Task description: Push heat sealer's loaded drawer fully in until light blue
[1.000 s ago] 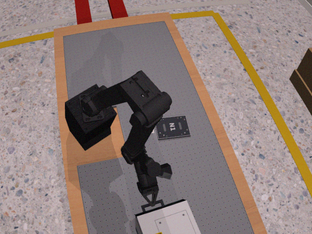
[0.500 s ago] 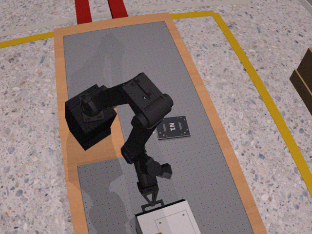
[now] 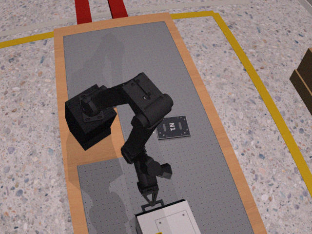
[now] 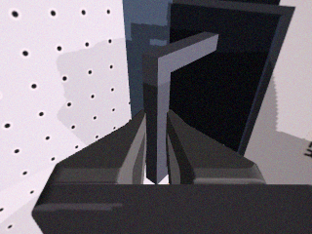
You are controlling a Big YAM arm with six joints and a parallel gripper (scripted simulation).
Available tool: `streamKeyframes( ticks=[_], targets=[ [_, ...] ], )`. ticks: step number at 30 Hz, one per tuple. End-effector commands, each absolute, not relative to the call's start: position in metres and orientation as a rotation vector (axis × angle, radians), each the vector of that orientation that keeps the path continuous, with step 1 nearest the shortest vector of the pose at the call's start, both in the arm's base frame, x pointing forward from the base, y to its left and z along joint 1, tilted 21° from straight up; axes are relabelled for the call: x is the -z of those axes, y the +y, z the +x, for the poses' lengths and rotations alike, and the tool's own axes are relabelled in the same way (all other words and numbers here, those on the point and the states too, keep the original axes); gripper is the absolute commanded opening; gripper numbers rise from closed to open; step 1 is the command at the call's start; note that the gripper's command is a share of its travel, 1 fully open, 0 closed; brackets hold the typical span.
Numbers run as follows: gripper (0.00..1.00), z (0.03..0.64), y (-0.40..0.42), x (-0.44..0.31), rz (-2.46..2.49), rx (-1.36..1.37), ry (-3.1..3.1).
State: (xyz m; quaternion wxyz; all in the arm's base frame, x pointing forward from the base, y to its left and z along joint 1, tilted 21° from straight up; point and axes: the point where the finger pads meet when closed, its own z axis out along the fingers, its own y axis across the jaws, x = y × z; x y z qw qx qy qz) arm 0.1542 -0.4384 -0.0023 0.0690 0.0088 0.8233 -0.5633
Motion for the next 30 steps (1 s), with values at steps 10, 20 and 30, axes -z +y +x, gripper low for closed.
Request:
streamKeyframes(
  ticks=[10, 20, 30],
  targets=[
    [0.00, 0.1489, -0.4476, 0.0009, 0.069, 1.726, 2.467],
    [0.30, 0.1529, -0.4436, -0.0022, 0.047, 1.720, 2.466],
    [0.30, 0.1529, -0.4436, -0.0022, 0.047, 1.720, 2.466]
  ],
)
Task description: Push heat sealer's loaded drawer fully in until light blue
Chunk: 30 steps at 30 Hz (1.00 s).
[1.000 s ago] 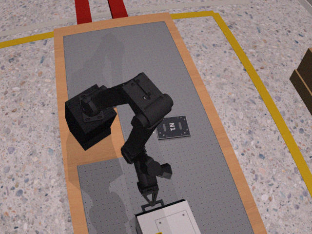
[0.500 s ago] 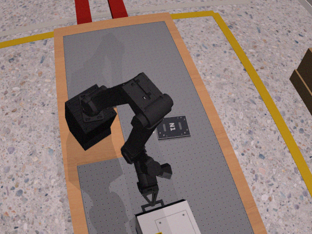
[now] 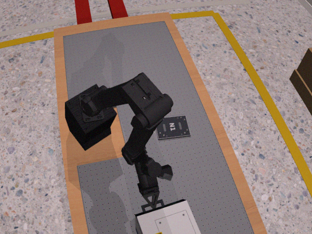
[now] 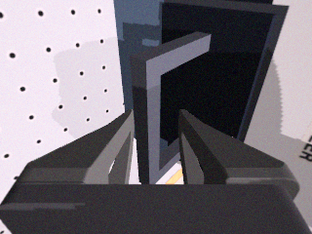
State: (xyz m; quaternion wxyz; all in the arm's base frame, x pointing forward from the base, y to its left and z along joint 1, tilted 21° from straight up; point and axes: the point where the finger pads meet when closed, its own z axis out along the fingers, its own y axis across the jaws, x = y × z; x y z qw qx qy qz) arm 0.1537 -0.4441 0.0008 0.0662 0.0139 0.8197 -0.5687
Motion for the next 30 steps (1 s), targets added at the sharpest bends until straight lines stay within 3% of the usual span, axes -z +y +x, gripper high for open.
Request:
streamKeyframes(
  ticks=[1, 30],
  targets=[
    [0.30, 0.153, -0.444, -0.002, 0.047, 1.720, 2.466],
    [0.30, 0.153, -0.438, 0.000, 0.047, 1.719, 2.467]
  ],
)
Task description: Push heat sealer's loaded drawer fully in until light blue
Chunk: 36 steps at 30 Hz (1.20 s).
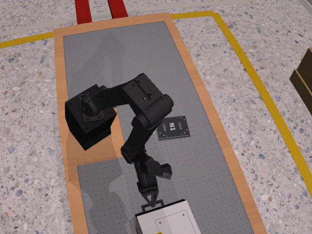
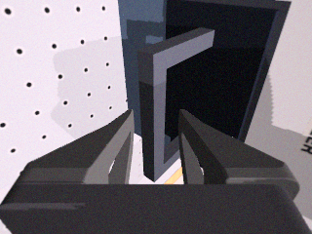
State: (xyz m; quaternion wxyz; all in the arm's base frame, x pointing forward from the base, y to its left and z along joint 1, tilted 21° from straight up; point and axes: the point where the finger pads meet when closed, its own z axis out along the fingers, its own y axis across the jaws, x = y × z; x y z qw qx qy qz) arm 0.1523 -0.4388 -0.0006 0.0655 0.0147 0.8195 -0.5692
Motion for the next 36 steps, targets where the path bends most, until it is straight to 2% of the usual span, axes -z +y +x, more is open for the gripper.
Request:
streamKeyframes(
  ticks=[1, 36],
  targets=[
    [0.30, 0.155, -0.431, 0.003, 0.047, 1.707, 2.465],
    [0.30, 0.150, -0.384, -0.022, 0.051, 1.718, 2.451]
  ],
)
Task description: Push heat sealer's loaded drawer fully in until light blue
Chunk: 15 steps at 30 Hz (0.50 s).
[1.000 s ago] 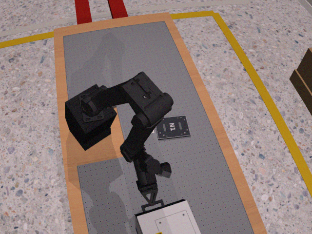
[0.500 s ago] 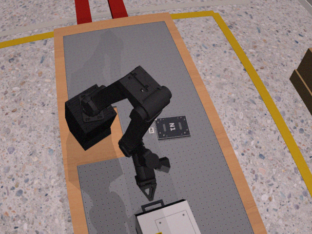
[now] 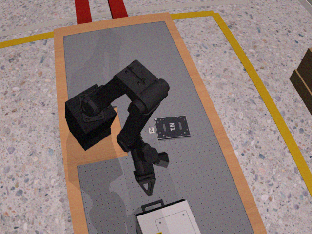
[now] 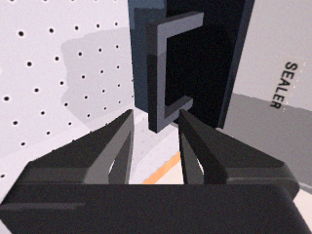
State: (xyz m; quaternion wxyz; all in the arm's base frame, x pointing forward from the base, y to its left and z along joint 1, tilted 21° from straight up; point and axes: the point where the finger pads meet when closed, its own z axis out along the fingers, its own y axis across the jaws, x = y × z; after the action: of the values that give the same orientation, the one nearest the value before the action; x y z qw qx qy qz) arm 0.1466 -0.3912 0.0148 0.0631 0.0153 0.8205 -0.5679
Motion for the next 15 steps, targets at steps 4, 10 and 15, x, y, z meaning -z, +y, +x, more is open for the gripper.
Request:
streamKeyframes(
  ticks=[4, 10, 15],
  targets=[
    [0.30, 0.149, -0.377, -0.022, 0.047, 1.709, 2.463],
    [0.30, 0.148, -0.367, -0.024, 0.045, 1.704, 2.470],
    [0.30, 0.147, -0.362, -0.026, 0.045, 1.704, 2.470]
  ],
)
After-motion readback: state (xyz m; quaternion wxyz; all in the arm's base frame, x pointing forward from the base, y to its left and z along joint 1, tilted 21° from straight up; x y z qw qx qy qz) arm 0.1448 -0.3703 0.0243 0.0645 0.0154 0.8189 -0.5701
